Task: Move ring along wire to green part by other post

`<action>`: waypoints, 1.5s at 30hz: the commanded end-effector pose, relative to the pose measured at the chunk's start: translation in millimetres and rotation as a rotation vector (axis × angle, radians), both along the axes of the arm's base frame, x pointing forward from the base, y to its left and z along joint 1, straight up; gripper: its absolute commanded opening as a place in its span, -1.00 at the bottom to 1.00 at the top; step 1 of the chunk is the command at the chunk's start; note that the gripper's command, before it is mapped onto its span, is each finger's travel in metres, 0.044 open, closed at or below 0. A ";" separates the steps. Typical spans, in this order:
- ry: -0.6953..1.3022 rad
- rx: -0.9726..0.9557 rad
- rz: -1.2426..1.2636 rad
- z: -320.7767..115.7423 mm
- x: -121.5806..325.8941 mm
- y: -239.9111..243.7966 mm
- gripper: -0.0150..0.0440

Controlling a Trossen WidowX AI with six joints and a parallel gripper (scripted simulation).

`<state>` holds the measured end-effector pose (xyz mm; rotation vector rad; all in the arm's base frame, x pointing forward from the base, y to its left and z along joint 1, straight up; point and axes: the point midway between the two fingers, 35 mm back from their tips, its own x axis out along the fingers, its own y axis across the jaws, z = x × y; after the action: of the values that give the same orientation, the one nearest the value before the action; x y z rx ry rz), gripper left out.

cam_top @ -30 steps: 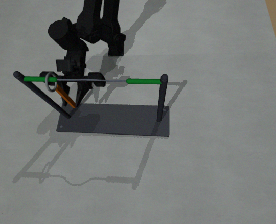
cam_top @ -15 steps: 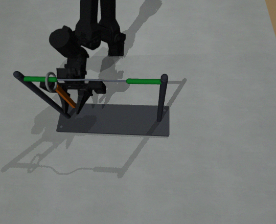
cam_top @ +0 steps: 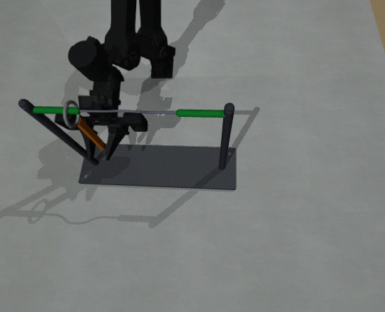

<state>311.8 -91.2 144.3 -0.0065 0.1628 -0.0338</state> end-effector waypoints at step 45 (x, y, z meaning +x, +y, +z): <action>-0.002 -0.001 -0.004 12.7 0.1 0.2 -1.00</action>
<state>310.6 -89.8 153.2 -0.0047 0.1675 -0.0337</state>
